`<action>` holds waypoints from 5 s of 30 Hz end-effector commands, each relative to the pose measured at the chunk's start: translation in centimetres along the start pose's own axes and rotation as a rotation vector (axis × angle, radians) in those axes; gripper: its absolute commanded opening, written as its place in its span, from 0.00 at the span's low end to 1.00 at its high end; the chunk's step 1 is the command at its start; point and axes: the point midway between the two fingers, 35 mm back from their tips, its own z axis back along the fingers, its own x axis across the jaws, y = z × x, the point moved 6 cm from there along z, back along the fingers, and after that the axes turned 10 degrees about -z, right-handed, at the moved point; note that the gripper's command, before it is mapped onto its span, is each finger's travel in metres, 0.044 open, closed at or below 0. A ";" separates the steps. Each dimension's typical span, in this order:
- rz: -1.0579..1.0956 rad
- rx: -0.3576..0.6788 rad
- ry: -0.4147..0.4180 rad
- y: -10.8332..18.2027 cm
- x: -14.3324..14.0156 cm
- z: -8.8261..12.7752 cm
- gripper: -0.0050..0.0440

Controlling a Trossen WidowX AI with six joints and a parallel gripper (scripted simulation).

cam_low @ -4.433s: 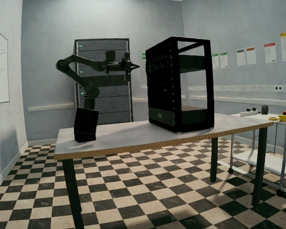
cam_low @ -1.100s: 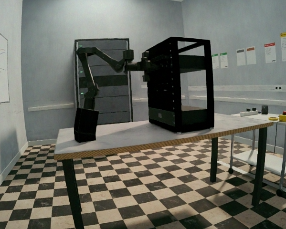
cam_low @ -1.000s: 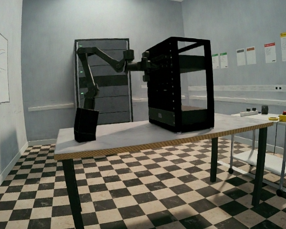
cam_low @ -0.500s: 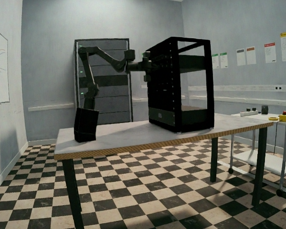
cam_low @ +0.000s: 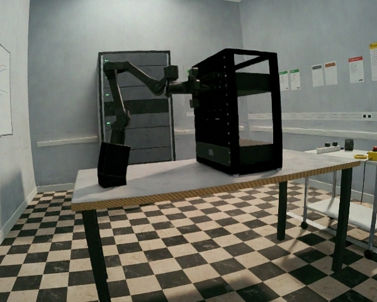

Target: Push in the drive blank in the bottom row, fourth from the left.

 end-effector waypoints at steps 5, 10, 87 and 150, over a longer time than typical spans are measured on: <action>0.006 0.008 -0.022 0.3 0.9 -1.3 0.00; 0.006 0.008 -0.022 0.3 0.9 -1.3 0.00; 0.006 0.008 -0.022 0.3 1.0 -2.7 0.00; 0.006 0.008 -0.022 0.3 1.0 -3.3 0.00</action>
